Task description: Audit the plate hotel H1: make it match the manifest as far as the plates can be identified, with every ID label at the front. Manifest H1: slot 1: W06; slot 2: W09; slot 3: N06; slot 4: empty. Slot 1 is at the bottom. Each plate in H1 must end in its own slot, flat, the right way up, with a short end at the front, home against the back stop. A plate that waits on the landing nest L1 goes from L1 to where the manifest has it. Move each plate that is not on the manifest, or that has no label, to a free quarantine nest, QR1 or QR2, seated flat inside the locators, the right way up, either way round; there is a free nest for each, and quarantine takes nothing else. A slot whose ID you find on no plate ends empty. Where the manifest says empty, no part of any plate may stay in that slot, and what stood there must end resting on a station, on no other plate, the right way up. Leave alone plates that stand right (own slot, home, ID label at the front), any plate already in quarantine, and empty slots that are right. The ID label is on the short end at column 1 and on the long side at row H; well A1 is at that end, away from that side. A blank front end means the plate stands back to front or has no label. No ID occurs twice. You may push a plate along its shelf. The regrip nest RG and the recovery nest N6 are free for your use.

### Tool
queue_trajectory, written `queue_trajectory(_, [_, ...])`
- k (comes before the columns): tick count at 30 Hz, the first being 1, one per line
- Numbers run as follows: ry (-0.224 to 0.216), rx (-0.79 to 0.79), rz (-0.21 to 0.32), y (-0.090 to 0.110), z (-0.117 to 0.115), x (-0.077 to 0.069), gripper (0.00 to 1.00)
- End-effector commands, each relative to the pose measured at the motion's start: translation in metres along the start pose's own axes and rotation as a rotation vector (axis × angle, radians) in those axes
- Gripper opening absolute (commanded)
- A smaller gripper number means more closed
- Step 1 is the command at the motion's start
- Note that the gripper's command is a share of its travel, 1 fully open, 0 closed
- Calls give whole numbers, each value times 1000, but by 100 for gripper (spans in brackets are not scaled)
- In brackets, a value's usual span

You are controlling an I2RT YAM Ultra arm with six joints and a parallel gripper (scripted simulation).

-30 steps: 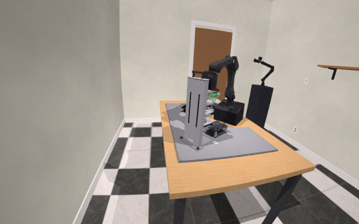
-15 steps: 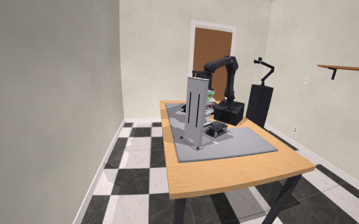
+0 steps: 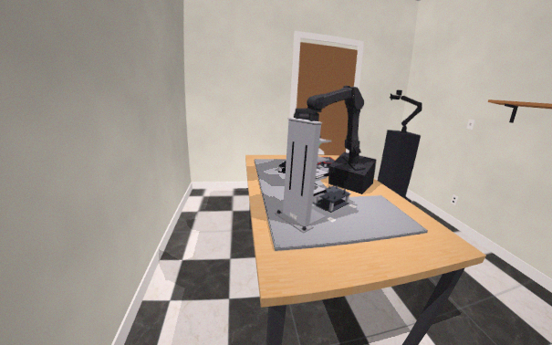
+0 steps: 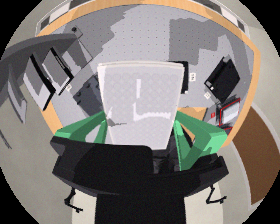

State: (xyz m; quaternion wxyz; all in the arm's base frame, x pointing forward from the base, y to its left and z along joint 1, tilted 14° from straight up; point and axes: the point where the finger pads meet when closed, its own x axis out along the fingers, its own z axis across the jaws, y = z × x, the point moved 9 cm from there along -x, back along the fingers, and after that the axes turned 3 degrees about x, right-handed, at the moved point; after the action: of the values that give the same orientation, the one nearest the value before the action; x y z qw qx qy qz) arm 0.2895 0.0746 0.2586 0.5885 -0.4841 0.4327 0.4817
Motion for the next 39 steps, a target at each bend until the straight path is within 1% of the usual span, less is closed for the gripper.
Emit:
queue_trajectory(1, [-17,-27,-23,-9,-4,-8,86])
queue_trajectory(2, [-17,-27,-23,-9,-4,-8,86])
queue_trajectory(3, [-25,-31,-56,-7,-6,-19,86])
queue_trajectory(4, [-17,-27,-26,-11,-9,-11,86])
queue_trajectory(5, [-16,-26,-20,-14,-12,-8,86])
queue_trajectory(6, [-18,-28,-33,-18,-14,-9,86])
queue_trajectory(9, [-18,-11,-32,-22,-23,-9,86])
queue_trajectory(10, [-24,1,-66,-19,-26,-20,86])
queue_trajectory(11, [-23,18,-59,-18,-29,-20,86])
queue_trajectory(14, [-18,85,-26,-13,-41,-9,86])
queue_trajectory(17, [-18,135,-27,-14,-51,-8,86])
queue_trajectory(19, [-18,135,-27,-14,-51,-8,86])
queue_trajectory(20, [-25,145,-69,-21,-52,-19,86])
queue_trajectory(21, [-24,162,-64,-21,-56,-17,86])
queue_trajectory(26, [-16,256,-2,-20,-76,1,86])
queue_trajectory(28, [-15,290,4,-20,-82,3,86])
queue_trajectory(29, [-16,307,5,-20,-86,2,86])
queue_trajectory(31, [-18,338,-7,-19,-91,-3,86])
queue_trajectory(32, [-19,353,-18,-24,-94,-6,86])
queue_trajectory(33, [-21,367,-31,-28,-98,-7,86])
queue_trajectory(36, [-21,383,-34,-29,-101,-7,86])
queue_trajectory(37, [-25,393,-70,-26,-102,-19,86])
queue_trajectory(38, [-25,411,-63,-26,-106,-17,86])
queue_trajectory(39, [-23,431,-44,-28,-111,-12,86])
